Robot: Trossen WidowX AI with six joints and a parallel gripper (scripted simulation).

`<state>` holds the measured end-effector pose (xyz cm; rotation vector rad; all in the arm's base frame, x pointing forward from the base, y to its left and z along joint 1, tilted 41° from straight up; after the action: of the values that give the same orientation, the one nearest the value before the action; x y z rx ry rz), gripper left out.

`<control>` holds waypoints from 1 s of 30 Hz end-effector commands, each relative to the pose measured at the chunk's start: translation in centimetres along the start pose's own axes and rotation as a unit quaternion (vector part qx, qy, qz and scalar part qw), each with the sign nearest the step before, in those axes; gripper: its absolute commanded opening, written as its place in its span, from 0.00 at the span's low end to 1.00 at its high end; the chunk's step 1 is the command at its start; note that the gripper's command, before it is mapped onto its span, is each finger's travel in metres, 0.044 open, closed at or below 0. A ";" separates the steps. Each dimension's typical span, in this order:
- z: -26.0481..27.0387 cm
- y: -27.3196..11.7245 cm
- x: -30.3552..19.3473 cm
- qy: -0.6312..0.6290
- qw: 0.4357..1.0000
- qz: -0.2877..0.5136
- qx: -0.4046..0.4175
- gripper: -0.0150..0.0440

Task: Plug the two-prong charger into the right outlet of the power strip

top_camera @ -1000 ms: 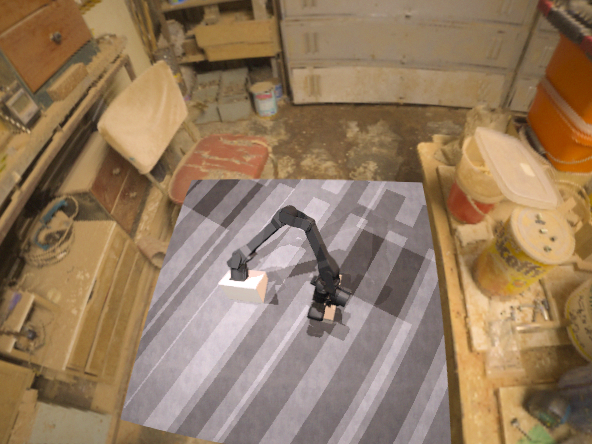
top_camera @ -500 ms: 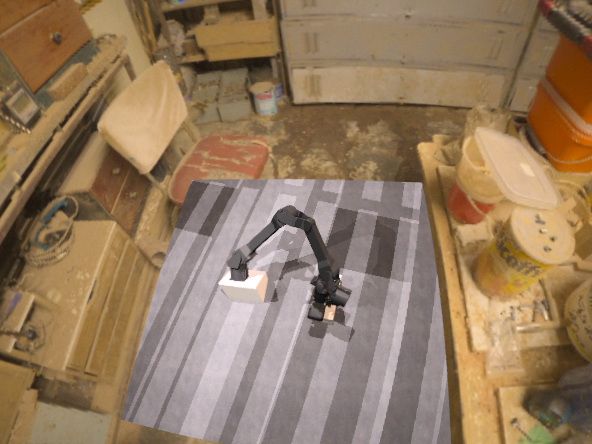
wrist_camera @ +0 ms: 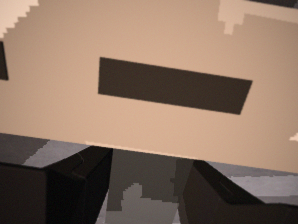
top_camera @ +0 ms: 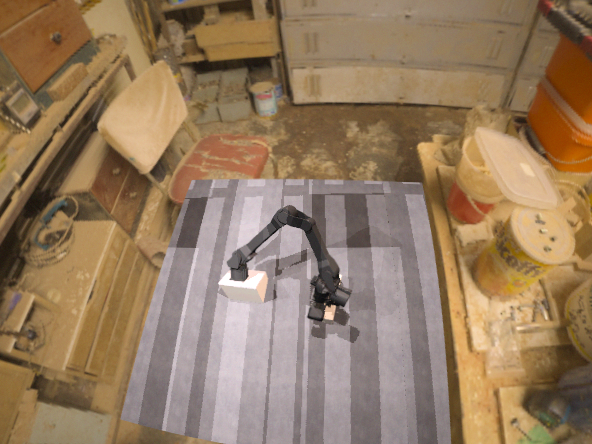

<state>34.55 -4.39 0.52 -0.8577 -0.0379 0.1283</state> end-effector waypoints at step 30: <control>0.0 -0.9 0.4 -0.010 1.000 -0.018 -0.005 0.25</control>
<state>34.56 -4.41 0.57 -0.8577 -0.0445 0.1301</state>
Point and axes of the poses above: the point midway between the two fingers, 35 mm back from their tips, its own y axis out along the fingers, its own z axis across the jaws, x = y × z, the point moved 10 cm from there along -y, back along the fingers, and after that the axes turned 10 degrees about -y, right-handed, at the moved point
